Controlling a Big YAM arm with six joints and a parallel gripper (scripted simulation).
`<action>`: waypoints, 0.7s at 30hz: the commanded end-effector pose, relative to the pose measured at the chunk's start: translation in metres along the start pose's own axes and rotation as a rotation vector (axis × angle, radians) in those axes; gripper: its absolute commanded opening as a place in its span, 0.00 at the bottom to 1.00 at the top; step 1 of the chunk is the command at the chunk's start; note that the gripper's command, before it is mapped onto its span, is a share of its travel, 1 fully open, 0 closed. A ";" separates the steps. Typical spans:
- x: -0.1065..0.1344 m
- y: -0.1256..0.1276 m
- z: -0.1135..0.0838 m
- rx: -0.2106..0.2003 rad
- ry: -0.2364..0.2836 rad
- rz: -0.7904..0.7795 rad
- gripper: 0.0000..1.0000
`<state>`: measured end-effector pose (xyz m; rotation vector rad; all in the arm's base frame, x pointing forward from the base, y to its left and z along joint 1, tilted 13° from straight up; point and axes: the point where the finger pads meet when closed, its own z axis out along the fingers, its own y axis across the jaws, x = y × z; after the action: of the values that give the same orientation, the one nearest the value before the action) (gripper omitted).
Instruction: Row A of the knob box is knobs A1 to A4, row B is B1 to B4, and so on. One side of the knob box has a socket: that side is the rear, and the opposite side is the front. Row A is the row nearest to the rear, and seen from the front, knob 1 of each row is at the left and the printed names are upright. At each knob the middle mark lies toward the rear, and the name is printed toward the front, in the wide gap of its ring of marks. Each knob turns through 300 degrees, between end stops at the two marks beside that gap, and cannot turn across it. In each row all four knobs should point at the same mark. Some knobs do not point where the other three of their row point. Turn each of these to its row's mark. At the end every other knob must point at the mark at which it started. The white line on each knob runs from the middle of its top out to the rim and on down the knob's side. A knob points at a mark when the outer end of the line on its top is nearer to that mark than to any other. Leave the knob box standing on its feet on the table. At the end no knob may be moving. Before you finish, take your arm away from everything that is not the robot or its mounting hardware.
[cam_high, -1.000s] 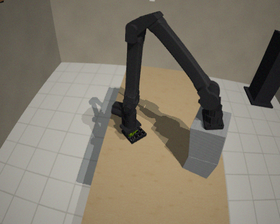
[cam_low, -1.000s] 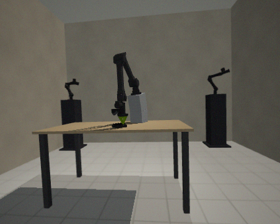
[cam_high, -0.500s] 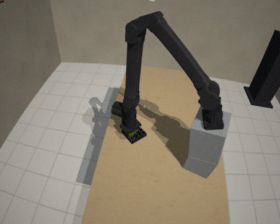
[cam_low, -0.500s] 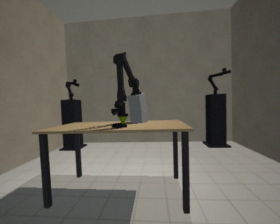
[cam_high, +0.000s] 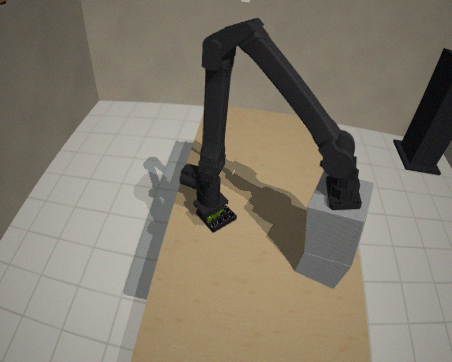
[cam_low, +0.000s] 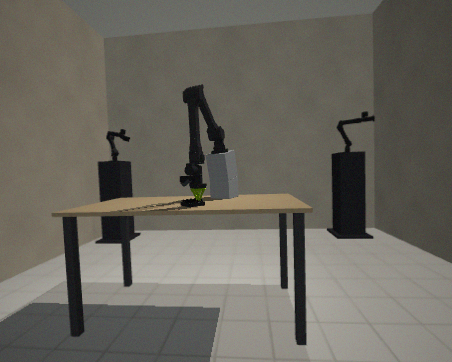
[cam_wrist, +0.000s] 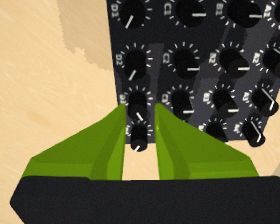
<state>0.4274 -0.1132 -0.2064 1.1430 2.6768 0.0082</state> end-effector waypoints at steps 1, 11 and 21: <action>-0.001 -0.001 0.005 0.001 -0.003 0.009 0.19; 0.000 -0.001 0.005 0.002 -0.001 0.009 0.19; -0.004 0.004 -0.027 -0.006 -0.012 0.005 0.19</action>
<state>0.4210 -0.1117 -0.1980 1.1487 2.6850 0.0061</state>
